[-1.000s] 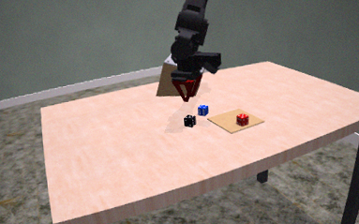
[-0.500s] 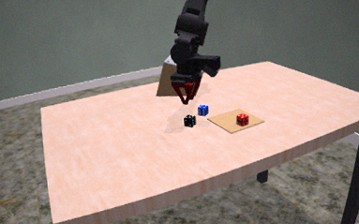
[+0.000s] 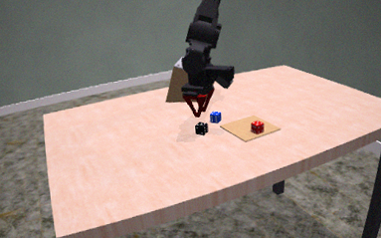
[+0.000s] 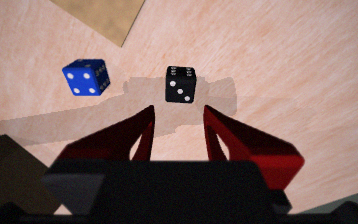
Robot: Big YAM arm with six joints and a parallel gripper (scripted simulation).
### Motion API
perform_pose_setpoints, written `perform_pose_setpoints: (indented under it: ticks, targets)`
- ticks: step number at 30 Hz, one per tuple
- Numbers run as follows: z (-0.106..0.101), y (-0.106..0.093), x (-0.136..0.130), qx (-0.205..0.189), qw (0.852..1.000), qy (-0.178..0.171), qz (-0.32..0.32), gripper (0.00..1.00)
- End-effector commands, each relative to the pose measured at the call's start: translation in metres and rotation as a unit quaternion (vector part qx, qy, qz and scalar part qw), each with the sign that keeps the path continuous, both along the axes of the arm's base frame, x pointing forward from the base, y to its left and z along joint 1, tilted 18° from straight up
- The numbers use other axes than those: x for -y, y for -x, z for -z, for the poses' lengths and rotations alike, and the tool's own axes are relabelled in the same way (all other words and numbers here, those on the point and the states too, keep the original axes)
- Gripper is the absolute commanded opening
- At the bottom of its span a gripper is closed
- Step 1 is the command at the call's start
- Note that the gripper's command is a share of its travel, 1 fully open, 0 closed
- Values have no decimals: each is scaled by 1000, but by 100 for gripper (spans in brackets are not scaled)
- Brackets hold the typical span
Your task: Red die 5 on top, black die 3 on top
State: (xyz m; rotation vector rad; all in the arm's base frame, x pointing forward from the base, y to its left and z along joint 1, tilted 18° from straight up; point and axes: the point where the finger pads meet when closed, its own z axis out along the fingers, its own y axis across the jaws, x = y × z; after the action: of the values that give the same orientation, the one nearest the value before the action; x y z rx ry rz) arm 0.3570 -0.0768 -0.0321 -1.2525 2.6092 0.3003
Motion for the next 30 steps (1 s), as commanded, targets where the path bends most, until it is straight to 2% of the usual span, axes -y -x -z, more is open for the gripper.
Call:
perform_pose_setpoints:
  ticks: [1, 8, 11, 19, 30]
  targets:
    - [6, -7, -5, 6, 1000, 0, -1, 44]
    - [10, -12, -6, 11, 1000, 1, -1, 44]
    - [17, -6, -9, 4, 1000, -1, -1, 44]
    - [23, -7, -10, 5, 1000, -1, -2, 44]
    - [21, -12, -9, 11, 1000, 2, -3, 44]
